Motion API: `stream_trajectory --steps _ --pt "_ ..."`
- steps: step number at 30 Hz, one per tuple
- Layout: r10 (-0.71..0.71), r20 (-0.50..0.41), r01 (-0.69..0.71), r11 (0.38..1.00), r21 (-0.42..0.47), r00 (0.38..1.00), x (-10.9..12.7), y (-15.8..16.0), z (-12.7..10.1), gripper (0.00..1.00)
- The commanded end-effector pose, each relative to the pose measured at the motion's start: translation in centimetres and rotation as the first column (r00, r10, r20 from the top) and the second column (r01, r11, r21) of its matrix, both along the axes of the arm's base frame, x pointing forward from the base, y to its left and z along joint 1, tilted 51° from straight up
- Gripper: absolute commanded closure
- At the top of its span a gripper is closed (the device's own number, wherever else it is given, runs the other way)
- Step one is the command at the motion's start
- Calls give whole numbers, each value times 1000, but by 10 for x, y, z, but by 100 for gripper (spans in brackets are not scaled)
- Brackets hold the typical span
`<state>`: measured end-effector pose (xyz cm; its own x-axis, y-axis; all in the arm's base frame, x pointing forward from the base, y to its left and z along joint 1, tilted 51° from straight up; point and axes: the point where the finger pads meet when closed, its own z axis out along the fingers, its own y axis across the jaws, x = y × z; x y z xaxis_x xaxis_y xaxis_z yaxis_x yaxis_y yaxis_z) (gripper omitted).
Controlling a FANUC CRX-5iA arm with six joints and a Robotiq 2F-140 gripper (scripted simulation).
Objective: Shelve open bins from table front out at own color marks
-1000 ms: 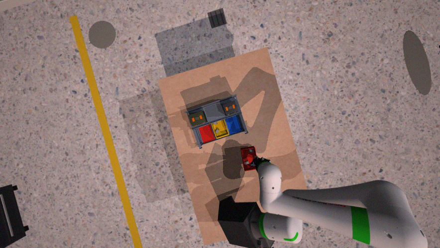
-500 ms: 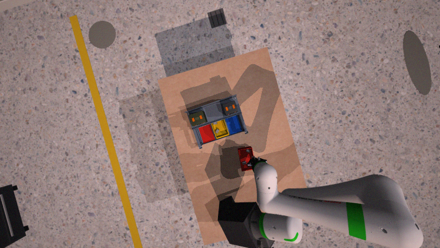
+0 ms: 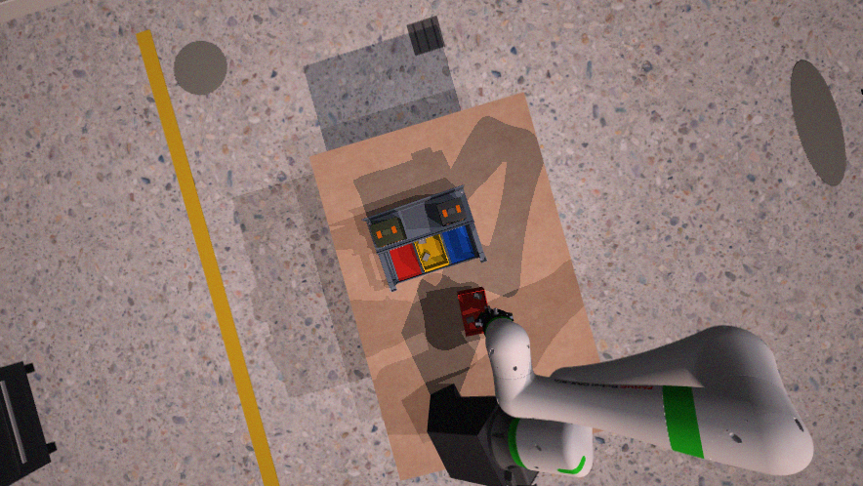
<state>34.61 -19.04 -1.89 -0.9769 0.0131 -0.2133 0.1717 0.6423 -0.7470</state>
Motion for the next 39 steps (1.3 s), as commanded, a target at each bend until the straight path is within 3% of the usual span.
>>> stream_trajectory --steps 1,39 --pt "3 -4 -3 1000 -1 1000 4 6 -7 100" --pt "47 -58 -48 999 -9 997 44 81 -93 100"
